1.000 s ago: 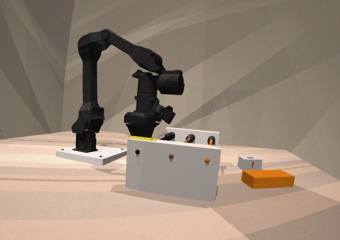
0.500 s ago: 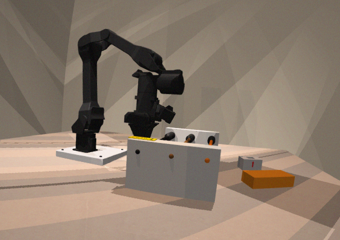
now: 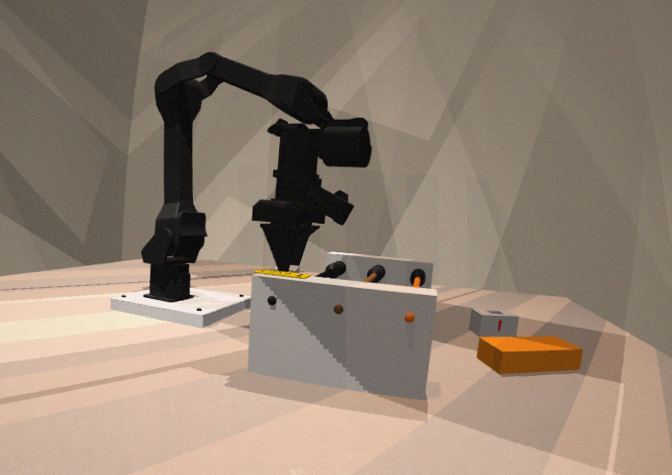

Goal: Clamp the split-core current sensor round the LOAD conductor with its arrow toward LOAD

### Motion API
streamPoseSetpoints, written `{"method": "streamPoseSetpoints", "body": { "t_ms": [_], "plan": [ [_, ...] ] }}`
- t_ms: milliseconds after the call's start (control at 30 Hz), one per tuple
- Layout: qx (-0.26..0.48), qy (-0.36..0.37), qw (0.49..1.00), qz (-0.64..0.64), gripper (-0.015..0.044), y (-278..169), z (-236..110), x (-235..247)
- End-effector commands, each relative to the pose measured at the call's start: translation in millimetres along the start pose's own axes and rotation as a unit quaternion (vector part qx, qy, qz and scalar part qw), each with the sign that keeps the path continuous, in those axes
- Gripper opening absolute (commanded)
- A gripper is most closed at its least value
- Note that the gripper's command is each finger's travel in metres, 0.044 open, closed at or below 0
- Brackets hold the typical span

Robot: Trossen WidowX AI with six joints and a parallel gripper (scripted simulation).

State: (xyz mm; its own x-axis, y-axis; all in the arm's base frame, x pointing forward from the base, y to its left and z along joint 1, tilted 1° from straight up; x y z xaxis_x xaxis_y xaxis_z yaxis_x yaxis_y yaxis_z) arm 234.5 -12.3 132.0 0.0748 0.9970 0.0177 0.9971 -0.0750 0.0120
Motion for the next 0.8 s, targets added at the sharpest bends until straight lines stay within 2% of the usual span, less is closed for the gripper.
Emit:
{"method": "streamPoseSetpoints", "body": {
  "t_ms": [0, 567, 767],
  "plan": [
    [-0.001, 0.0, 1.0, -0.001, 0.0, 4, -17, 0],
    [0.0, 0.0, 1.0, -0.002, 0.0, 7, -83, 2],
    [0.0, 0.0, 1.0, 0.026, 0.0, 7, -85, 2]
  ]
}}
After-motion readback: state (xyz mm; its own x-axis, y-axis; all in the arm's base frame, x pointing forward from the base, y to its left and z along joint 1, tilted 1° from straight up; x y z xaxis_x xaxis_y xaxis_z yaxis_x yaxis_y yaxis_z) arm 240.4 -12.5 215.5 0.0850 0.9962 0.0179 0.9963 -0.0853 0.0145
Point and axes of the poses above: the point midway between the two fingers, 35 mm back from their tips, its own z axis out along the fingers, its own x axis across the jaws, y = z × x, the point moved 2 cm from there along -z, back along the fingers, and after that the axes turned 13 degrees about z, right-handed, at the moved point
